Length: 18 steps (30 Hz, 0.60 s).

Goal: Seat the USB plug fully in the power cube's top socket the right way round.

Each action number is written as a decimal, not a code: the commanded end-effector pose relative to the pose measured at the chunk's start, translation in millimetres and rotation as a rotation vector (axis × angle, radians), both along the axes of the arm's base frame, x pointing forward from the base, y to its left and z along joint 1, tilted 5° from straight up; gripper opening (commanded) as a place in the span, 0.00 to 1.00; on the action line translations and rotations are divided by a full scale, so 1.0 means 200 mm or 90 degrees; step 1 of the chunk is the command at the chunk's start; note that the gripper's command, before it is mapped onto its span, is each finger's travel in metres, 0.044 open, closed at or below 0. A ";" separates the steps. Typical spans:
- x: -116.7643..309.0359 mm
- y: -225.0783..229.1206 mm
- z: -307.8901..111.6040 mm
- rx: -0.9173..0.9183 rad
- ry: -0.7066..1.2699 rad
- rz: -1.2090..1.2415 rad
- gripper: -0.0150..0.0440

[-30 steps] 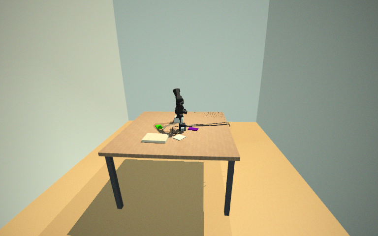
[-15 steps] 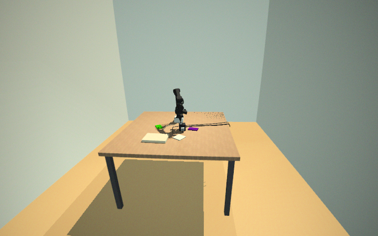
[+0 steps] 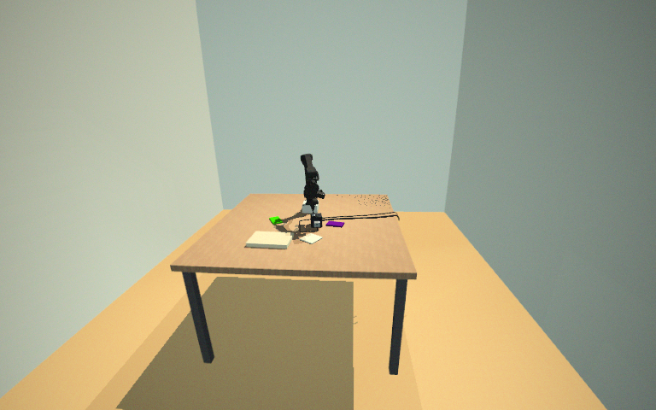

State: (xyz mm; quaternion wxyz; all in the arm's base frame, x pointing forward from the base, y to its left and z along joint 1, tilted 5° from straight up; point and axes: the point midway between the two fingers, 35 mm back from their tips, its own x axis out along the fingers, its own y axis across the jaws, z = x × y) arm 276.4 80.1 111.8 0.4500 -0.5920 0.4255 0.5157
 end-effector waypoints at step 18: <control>0.01 0.00 -0.01 -0.003 -0.002 0.003 0.25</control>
